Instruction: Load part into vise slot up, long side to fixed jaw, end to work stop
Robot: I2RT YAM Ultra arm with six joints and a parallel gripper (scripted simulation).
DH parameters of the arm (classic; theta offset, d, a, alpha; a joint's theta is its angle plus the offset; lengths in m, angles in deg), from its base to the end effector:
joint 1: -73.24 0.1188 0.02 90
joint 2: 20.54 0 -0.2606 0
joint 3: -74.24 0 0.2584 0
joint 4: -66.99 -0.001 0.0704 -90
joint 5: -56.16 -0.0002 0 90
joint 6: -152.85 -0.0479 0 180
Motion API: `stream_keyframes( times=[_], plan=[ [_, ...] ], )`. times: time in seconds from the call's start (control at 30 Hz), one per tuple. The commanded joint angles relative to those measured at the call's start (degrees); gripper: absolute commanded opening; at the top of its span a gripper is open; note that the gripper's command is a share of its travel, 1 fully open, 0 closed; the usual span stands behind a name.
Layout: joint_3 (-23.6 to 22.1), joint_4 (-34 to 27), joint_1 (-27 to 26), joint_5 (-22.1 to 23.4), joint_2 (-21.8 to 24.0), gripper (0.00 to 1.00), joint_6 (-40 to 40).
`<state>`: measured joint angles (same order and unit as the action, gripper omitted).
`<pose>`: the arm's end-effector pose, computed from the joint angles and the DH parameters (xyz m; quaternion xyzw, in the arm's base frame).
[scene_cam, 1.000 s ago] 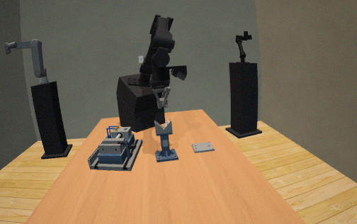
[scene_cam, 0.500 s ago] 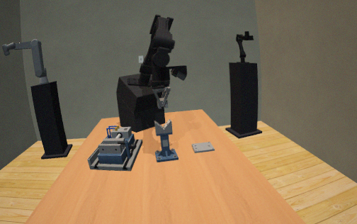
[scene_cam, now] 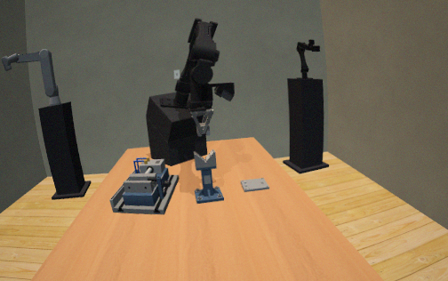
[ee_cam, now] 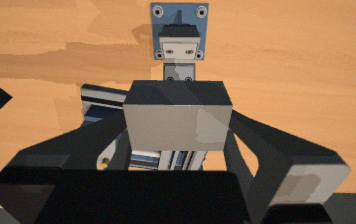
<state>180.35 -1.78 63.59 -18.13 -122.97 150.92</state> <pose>0.3798 -0.0504 0.2841 -0.6343 0.7309 -0.0731 0.2411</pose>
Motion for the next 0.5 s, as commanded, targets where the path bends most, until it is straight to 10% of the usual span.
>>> stream_keyframes(
  times=[0.0, 0.47],
  plan=[
    [1.6, -0.6, 0.1, -0.7, 1.3, 0.00, -0.6],
    [2.0, -1.1, 2.4, -5.3, 1.8, 0.00, -2.3]
  ],
)
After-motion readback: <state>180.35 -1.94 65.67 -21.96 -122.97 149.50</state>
